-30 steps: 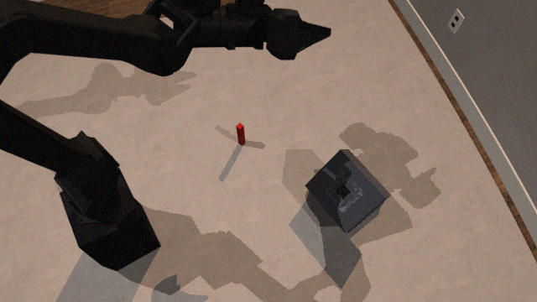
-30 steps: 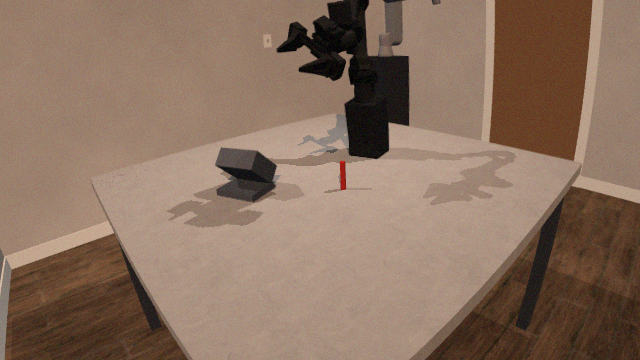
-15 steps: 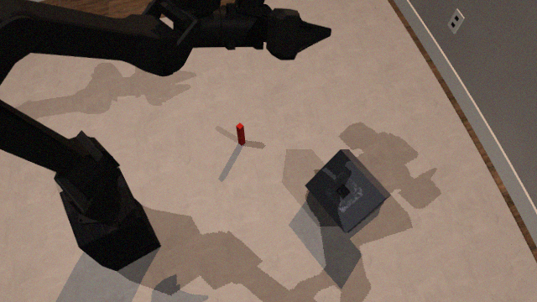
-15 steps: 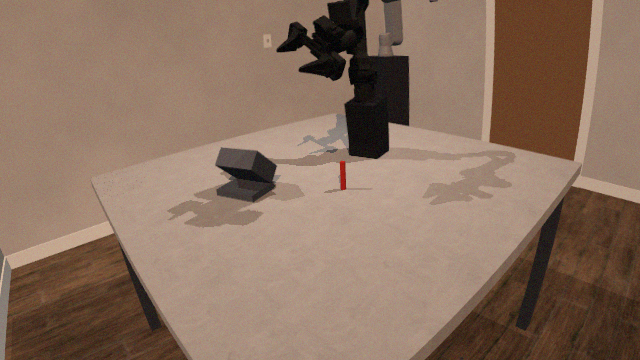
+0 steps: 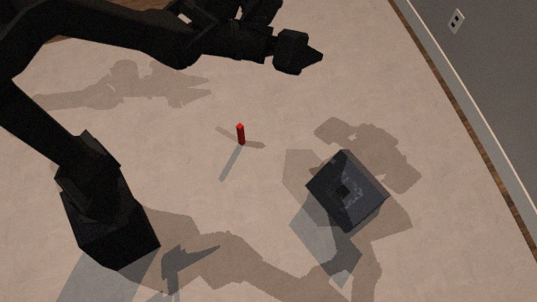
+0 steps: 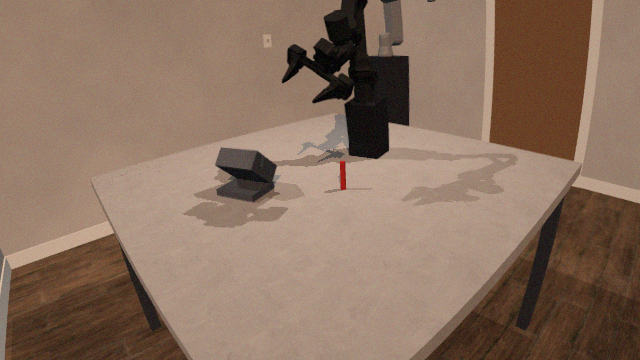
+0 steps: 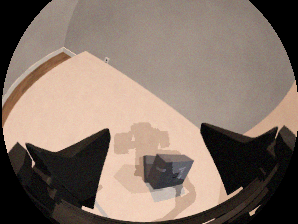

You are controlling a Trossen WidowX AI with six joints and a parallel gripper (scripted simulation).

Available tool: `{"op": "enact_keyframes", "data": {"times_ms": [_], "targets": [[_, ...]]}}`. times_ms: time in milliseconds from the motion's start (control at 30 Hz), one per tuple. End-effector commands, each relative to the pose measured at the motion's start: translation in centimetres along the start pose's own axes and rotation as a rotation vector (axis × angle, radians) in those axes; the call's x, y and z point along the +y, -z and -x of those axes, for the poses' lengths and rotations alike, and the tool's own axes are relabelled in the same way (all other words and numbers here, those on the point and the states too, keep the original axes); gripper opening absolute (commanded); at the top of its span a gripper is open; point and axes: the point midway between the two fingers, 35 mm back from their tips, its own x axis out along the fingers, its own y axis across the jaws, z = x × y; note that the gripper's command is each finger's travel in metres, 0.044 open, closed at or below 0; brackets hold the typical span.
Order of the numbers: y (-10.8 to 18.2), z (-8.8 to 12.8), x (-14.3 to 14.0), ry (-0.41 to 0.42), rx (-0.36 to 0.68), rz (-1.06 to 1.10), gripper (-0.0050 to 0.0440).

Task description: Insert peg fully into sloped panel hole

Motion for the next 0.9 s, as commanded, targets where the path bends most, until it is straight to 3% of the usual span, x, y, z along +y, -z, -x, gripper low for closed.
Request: {"op": "enact_keyframes", "data": {"times_ms": [0,400,567,867], "targets": [[-0.6,-0.5,0.3,-0.032,0.01,-0.015,0.044],[4.5,-2.0,5.4,-0.267,0.277,-0.02,0.044],[5.8,-2.0,6.5,-0.321,0.352,-0.028,0.044],[9.8,-1.1,9.4,-0.464,0.595,-0.066,0.044]]}}
